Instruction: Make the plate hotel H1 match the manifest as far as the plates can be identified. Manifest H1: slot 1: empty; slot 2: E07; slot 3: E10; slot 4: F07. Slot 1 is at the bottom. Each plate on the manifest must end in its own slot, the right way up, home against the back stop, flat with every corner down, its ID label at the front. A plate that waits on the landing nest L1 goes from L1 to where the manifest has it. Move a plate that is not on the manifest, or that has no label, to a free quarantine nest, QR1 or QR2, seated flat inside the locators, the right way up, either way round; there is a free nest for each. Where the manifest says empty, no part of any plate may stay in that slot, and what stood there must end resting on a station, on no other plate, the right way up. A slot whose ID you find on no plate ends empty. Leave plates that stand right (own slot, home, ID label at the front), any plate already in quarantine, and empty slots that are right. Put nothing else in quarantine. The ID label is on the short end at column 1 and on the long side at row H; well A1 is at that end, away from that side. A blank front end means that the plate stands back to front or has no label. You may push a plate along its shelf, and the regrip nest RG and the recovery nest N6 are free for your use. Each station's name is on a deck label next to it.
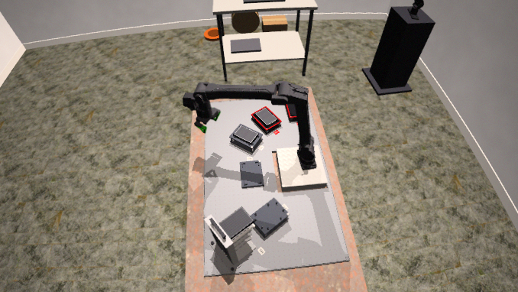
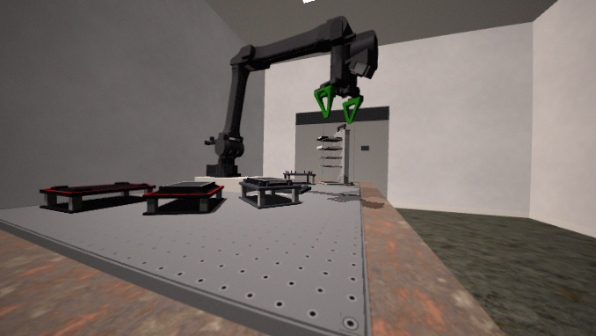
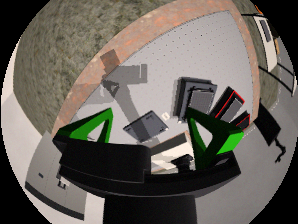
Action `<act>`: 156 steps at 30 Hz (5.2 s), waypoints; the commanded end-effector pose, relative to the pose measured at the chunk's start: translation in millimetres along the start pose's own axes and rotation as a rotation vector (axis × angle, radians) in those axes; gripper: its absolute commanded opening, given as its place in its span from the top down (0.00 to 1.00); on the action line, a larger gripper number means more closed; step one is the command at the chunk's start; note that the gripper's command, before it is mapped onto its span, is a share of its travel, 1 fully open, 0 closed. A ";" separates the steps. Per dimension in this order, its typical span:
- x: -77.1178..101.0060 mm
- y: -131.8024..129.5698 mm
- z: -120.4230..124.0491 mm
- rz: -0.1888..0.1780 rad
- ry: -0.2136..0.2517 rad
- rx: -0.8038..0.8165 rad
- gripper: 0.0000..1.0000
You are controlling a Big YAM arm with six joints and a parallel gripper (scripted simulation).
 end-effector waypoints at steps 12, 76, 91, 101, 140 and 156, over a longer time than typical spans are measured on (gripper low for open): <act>23.7 37.1 28.1 -0.075 -0.168 0.128 0.00; 13.8 153.5 149.2 -0.375 -0.752 0.781 0.00; 10.8 145.9 146.6 -0.435 -0.890 0.928 0.00; 3.2 143.7 145.1 -0.483 -0.982 1.048 0.00; 4.3 190.3 239.5 -0.540 -1.040 1.108 0.00; 3.7 209.9 282.2 -0.548 -1.038 1.104 0.00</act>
Point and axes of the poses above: the point where the finger pads meet when closed, its own x axis back along the fingers, its own y axis across the jaws, z = x × y, the point moved 3 cm from there along x, back along the fingers, and after that the axes turned 7 degrees about x, right-handed, at the moved point
